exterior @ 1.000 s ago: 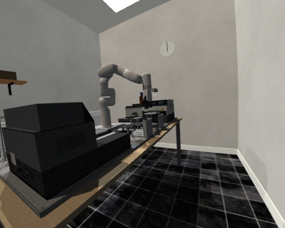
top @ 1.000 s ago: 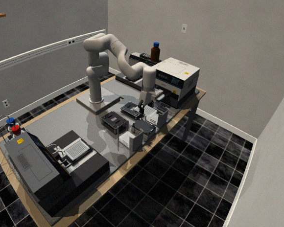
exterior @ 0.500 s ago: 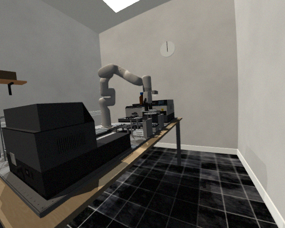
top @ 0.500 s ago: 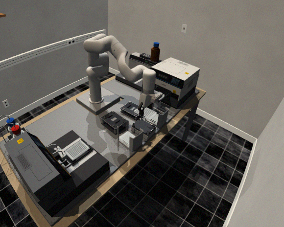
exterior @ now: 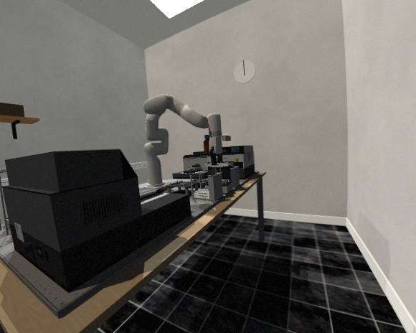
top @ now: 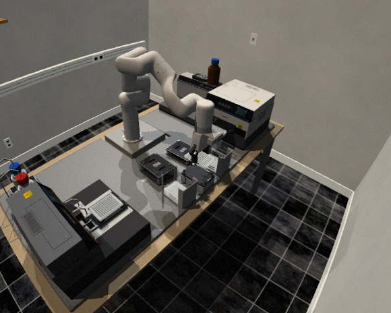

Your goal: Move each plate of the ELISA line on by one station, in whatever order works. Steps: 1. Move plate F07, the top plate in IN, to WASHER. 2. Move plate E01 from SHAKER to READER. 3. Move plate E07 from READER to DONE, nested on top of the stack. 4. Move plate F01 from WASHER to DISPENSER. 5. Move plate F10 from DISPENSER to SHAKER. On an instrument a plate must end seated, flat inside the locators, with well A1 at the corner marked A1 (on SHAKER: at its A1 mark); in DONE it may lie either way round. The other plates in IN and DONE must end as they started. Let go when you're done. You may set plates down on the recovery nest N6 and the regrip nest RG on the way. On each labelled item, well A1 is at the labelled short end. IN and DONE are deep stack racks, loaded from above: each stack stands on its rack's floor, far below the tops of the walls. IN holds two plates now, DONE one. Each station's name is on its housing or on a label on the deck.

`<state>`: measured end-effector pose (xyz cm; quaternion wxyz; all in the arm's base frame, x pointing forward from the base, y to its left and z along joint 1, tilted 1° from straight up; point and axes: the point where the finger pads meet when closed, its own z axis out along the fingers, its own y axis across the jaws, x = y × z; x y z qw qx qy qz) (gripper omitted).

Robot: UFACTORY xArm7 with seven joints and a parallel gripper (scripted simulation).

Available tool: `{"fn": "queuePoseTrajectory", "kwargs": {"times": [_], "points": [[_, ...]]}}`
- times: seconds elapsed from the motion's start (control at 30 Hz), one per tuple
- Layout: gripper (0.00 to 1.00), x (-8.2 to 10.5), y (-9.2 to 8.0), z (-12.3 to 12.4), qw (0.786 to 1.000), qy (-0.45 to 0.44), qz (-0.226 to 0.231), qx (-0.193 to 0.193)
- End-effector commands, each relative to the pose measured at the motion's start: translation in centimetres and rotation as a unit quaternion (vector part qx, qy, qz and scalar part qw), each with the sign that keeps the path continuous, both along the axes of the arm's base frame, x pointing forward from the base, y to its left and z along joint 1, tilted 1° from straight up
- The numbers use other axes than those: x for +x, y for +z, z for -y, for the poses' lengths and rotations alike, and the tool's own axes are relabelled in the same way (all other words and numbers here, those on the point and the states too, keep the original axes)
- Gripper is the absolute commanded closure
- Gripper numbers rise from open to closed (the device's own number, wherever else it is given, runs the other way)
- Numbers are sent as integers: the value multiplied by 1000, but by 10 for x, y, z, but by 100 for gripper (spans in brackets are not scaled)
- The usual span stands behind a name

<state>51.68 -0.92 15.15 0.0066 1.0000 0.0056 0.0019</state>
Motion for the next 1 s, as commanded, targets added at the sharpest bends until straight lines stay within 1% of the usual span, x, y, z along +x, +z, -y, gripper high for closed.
{"fn": "queuePoseTrajectory", "kwargs": {"times": [0.0,0.97], "points": [[100,2,-2,0,1000,0,3,0],[100,2,-38,1,1000,0,3,0]]}}
